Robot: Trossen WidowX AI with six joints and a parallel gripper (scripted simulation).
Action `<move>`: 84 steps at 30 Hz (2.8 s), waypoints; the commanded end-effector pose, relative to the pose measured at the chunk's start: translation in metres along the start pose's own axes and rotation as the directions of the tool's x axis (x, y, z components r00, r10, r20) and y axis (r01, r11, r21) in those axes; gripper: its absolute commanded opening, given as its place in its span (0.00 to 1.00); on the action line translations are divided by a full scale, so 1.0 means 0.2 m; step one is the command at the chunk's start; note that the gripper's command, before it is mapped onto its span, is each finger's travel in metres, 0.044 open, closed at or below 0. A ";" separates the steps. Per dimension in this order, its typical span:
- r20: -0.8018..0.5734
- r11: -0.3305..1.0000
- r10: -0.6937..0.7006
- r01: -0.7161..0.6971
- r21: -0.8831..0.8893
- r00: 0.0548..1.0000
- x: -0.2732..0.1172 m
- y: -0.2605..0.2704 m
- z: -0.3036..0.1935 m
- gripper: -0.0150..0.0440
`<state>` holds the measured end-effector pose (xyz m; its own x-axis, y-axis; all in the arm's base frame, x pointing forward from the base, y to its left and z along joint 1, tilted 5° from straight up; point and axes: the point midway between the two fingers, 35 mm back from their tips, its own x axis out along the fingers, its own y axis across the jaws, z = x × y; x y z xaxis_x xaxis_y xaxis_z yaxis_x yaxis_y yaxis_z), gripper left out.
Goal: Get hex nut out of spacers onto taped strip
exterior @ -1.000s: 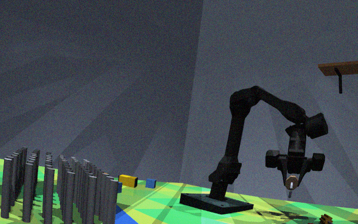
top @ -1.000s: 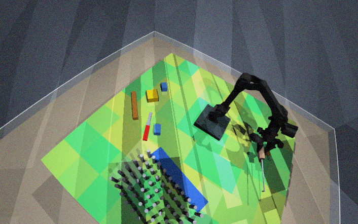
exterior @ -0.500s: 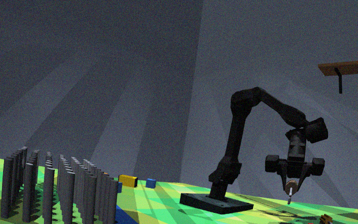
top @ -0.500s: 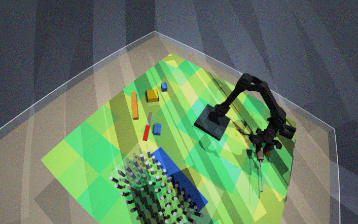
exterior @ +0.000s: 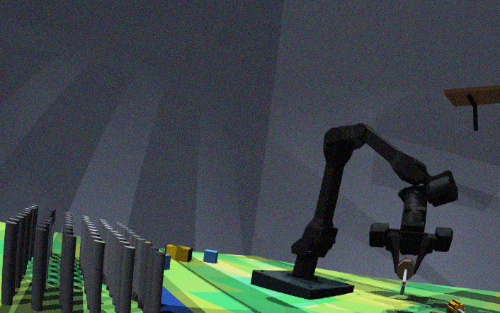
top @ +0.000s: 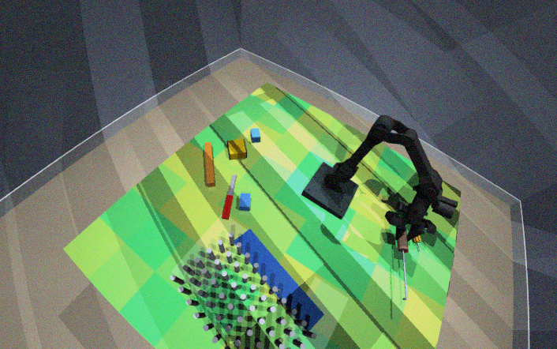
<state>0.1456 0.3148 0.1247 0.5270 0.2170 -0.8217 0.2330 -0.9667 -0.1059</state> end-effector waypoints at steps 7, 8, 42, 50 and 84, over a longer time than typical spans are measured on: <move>-0.010 1.000 0.002 -0.002 0.006 1.000 0.04 0.00 0.02 0.25; -0.010 1.000 0.002 -0.002 0.005 1.000 0.04 0.00 0.02 0.25; -0.010 1.000 0.002 -0.002 0.005 1.000 0.16 0.01 0.11 0.25; -0.009 1.000 0.002 -0.002 0.005 1.000 0.19 0.02 0.13 0.25; -0.009 1.000 0.003 -0.003 0.005 1.000 0.30 0.05 0.22 0.25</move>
<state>0.1421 0.3123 0.0509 0.5265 0.2161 -0.8222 0.2330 -0.9668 -0.1050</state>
